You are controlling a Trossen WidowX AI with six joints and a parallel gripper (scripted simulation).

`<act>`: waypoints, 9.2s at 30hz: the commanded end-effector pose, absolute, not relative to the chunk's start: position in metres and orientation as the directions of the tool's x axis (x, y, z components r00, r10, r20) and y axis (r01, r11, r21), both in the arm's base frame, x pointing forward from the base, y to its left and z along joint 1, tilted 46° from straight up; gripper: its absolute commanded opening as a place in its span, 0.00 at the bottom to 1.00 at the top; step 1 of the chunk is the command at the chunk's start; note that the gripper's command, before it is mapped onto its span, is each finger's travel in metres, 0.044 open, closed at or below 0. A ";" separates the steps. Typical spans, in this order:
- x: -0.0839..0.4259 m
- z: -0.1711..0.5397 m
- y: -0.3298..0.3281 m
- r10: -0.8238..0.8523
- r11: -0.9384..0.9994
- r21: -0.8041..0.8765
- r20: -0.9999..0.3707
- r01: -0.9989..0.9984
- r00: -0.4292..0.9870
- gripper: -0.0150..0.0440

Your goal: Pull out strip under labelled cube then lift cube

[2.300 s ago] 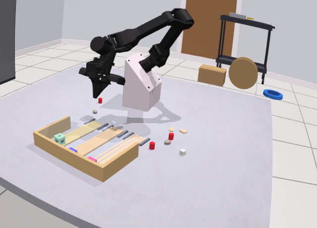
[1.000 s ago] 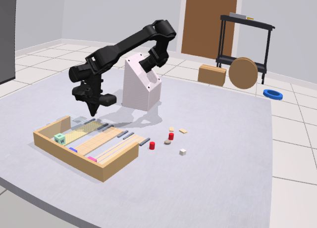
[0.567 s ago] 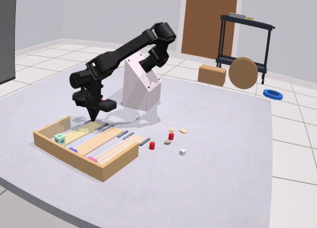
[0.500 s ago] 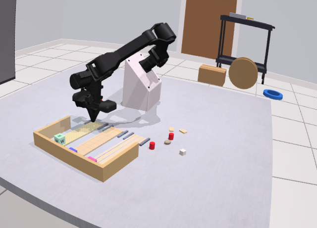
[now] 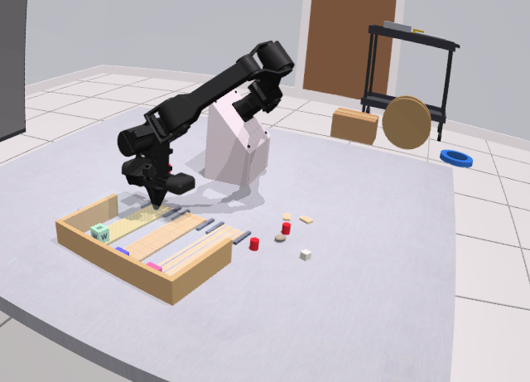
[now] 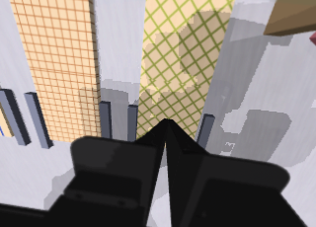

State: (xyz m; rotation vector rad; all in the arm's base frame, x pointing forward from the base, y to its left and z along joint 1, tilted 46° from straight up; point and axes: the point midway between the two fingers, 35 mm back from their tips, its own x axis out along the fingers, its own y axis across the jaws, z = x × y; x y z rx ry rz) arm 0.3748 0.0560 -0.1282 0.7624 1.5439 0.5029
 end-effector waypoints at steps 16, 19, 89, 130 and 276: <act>0.374 -0.129 0.057 0.723 0.680 0.711 -0.691 0.178 -0.001 0.25; 0.374 -0.129 0.057 0.723 0.680 0.711 -0.691 0.178 -0.001 0.25; 0.296 -0.125 0.068 0.723 0.680 0.711 -0.691 0.181 -0.004 0.25; 0.237 -0.118 0.075 0.723 0.680 0.710 -0.691 0.184 -0.007 0.25; 0.408 -0.094 0.022 0.720 0.674 0.701 -0.694 0.234 0.001 0.68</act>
